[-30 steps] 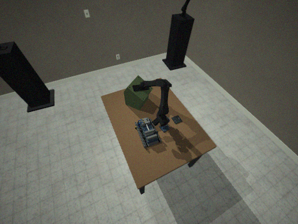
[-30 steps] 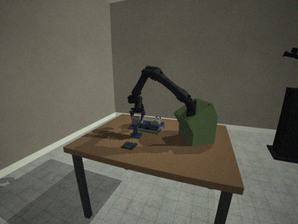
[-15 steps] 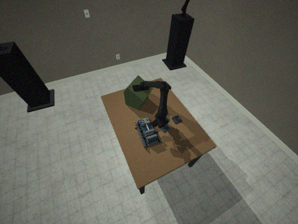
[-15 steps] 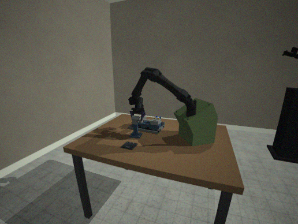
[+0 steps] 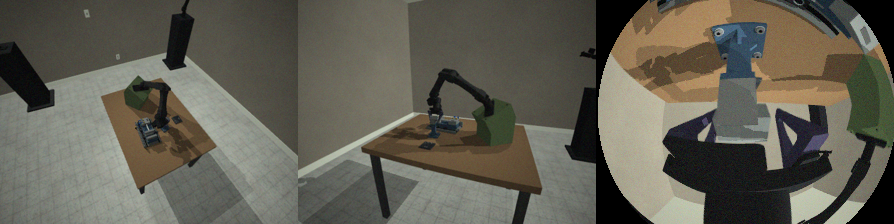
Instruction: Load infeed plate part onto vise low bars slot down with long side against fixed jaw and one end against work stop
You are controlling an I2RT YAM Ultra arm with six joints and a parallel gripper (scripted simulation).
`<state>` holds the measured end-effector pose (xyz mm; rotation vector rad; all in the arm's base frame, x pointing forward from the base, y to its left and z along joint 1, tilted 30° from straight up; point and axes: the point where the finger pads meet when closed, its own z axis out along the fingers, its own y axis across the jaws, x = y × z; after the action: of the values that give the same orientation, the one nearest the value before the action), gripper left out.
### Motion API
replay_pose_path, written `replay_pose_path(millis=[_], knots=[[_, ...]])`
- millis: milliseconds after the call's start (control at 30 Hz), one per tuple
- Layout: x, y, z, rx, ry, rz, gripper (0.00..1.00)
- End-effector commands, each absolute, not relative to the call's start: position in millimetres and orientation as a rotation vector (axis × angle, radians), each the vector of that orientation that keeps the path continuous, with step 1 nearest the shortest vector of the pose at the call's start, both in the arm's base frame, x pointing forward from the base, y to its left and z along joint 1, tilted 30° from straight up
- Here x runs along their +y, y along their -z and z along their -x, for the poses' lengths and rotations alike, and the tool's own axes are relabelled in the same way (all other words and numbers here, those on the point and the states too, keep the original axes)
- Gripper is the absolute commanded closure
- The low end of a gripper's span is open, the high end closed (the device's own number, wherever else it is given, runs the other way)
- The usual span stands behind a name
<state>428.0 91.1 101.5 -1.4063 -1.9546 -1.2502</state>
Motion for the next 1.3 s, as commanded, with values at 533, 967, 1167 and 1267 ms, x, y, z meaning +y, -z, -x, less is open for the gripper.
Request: replay_pose_path(millis=[533,967,1167,1267], knots=[[82,-118,-435,-1.932,1.319,1.358,0.19],[82,-122,-435,-1.934,1.331,1.347,0.19],[82,-119,-435,-1.926,1.325,1.348,0.19],[82,-119,-435,-1.925,1.325,1.348,0.19]])
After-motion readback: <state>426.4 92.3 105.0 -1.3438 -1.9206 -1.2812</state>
